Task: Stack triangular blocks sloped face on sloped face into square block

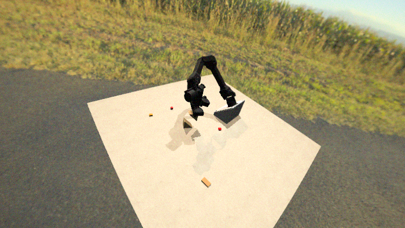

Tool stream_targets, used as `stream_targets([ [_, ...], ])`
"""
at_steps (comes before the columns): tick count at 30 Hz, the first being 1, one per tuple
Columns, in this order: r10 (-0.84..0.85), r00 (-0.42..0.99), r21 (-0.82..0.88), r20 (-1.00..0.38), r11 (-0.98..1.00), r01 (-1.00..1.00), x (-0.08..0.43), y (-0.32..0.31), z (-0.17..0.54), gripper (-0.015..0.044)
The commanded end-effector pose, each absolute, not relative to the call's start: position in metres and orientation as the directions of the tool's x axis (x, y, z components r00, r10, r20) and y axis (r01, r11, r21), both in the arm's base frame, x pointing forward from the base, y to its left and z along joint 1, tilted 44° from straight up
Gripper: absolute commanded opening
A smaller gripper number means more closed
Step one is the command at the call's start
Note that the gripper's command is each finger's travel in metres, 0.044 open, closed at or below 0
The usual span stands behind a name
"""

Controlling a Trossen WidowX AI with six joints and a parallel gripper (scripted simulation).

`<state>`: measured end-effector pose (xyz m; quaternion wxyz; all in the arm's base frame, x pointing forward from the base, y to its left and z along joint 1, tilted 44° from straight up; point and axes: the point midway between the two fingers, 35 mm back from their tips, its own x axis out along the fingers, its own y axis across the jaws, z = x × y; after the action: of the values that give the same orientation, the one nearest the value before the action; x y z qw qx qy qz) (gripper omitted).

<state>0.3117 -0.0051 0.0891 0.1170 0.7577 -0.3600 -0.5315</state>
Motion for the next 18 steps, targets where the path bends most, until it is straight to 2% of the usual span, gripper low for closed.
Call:
stream_targets([
  [1, -0.675, 0.177, 0.568, -0.717, -0.712, -0.412, 0.315, -0.011, 0.084, 0.0],
  [18, -0.675, 0.176, 0.569, -0.716, -0.711, -0.413, 0.331, -0.03, 0.067, 0.0],
])
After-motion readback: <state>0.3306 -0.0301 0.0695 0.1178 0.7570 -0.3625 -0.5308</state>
